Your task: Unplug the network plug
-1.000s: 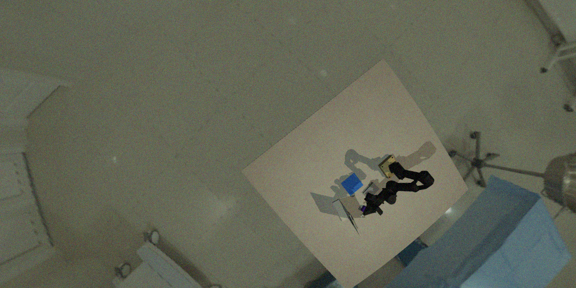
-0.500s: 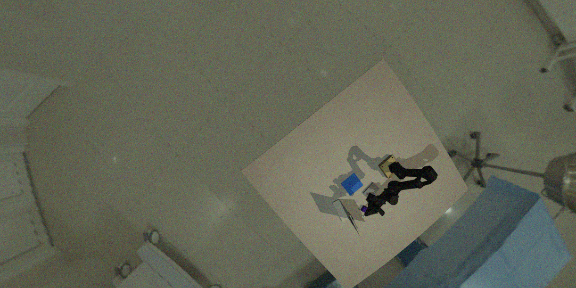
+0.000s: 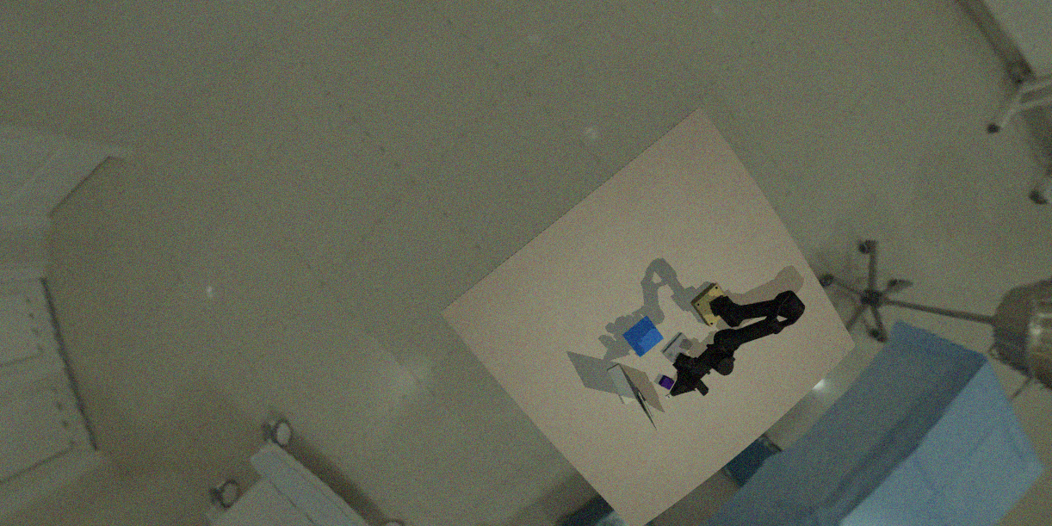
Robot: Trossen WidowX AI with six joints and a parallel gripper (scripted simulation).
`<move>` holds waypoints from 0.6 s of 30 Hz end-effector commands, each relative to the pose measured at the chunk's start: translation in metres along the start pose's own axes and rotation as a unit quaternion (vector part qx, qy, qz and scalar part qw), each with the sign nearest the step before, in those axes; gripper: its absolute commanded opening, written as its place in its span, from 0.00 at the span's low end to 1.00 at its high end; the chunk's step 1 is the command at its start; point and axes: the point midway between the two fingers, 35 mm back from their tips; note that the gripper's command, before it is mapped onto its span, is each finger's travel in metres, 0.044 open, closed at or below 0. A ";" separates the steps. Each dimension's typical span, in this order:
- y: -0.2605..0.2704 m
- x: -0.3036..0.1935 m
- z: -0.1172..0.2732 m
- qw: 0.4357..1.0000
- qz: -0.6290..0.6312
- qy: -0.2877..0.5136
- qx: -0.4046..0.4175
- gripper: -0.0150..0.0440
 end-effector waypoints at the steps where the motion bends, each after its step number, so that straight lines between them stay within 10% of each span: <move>1: 0.008 -0.001 0.004 1.000 -0.003 -0.002 0.003 0.25; 18: -0.008 0.028 0.001 0.996 0.004 -0.053 -0.073 0.25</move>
Point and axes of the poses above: the point midway between the two fingers, 35 mm back from their tips, its own z axis back along the fingers, its own y axis across the jaws, x = y × z, and after that the axes turned 13 degrees about -z, right-handed
